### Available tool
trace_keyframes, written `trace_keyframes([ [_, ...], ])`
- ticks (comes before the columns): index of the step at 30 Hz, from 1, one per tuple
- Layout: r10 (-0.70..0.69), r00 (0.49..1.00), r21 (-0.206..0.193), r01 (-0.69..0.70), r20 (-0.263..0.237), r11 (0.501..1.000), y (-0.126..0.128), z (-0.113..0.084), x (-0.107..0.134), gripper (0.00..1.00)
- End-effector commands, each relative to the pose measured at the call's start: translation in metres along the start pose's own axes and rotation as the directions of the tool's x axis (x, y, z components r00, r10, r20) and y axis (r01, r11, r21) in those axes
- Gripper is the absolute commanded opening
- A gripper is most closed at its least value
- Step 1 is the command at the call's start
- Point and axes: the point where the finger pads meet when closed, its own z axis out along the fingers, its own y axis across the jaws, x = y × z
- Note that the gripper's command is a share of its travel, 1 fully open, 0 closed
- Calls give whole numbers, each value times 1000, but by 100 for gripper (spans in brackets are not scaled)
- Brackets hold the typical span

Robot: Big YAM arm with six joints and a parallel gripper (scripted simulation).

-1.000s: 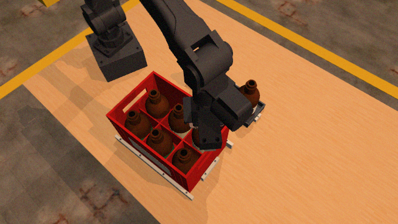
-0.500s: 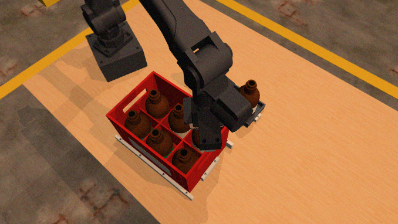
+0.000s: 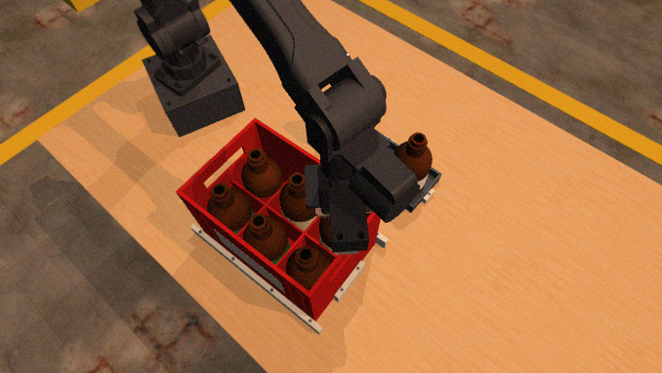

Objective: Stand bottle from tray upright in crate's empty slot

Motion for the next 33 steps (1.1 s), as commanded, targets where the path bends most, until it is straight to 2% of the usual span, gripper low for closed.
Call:
trace_keyframes([
  [1,-4,1000,-16,4,22,1000,1,-6,-8,0],
  [2,-4,1000,-16,4,22,1000,1,-6,-8,0],
  [3,-3,999,-35,4,47,999,5,-20,-13,0],
  [13,-3,1000,-19,4,26,1000,1,-3,-9,0],
  [19,-3,999,-26,4,36,1000,2,-7,-10,0],
  [20,-2,999,-40,4,54,999,8,-17,-18,0],
  [25,-3,999,-31,4,42,1000,6,-9,-16,0],
  [33,-3,999,-29,4,39,1000,4,-7,-14,0],
])
